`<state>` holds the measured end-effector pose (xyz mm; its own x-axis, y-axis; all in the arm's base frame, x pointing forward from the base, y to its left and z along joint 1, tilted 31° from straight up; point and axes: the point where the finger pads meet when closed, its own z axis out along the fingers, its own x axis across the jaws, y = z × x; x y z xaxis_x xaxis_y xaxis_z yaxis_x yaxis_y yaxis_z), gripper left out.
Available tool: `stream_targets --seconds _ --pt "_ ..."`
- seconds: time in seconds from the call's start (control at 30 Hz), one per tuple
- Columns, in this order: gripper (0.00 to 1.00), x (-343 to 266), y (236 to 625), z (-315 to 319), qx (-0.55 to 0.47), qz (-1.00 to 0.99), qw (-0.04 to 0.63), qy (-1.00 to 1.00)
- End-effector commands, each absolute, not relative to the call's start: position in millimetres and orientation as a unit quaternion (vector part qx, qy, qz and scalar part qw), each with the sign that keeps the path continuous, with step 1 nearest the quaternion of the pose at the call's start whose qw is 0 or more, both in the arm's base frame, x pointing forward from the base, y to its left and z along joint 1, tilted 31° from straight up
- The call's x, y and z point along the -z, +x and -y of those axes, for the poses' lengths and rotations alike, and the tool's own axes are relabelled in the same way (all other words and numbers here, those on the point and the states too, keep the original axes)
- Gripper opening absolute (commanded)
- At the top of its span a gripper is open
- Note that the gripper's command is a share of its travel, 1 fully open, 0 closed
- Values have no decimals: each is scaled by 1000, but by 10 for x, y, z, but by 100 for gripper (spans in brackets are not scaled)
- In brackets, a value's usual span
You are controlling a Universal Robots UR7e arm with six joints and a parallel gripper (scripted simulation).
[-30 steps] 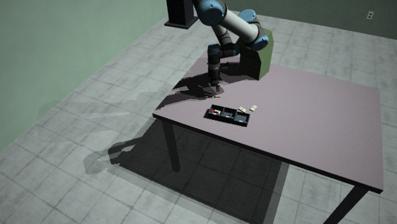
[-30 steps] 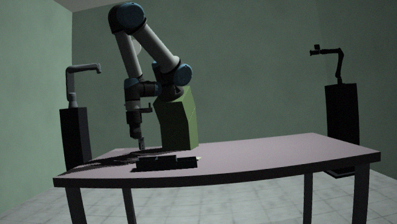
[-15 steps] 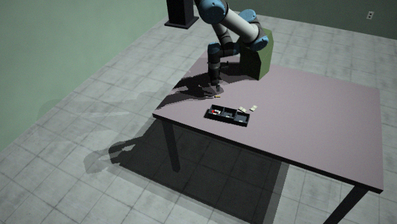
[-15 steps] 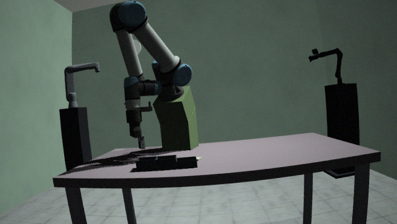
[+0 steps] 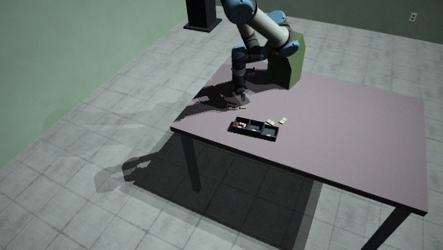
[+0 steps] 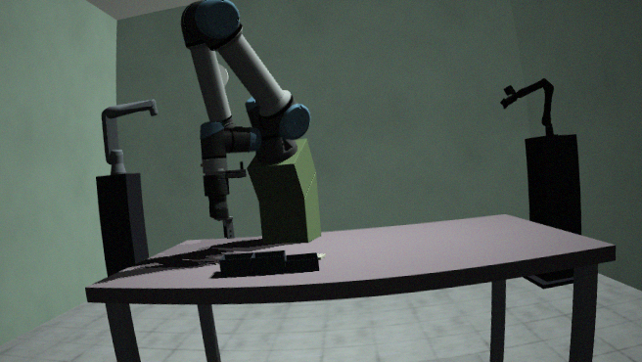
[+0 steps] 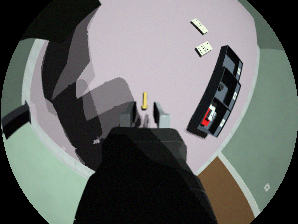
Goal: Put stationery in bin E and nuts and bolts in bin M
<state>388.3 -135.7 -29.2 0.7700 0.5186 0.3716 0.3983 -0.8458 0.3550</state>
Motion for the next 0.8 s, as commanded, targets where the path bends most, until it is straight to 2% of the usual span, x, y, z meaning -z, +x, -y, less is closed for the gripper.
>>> stream_targets --seconds 0.0,0.77 --pt "62 290 3883 1357 -234 -246 129 932" --pt "62 427 3963 1376 -234 -246 129 932"
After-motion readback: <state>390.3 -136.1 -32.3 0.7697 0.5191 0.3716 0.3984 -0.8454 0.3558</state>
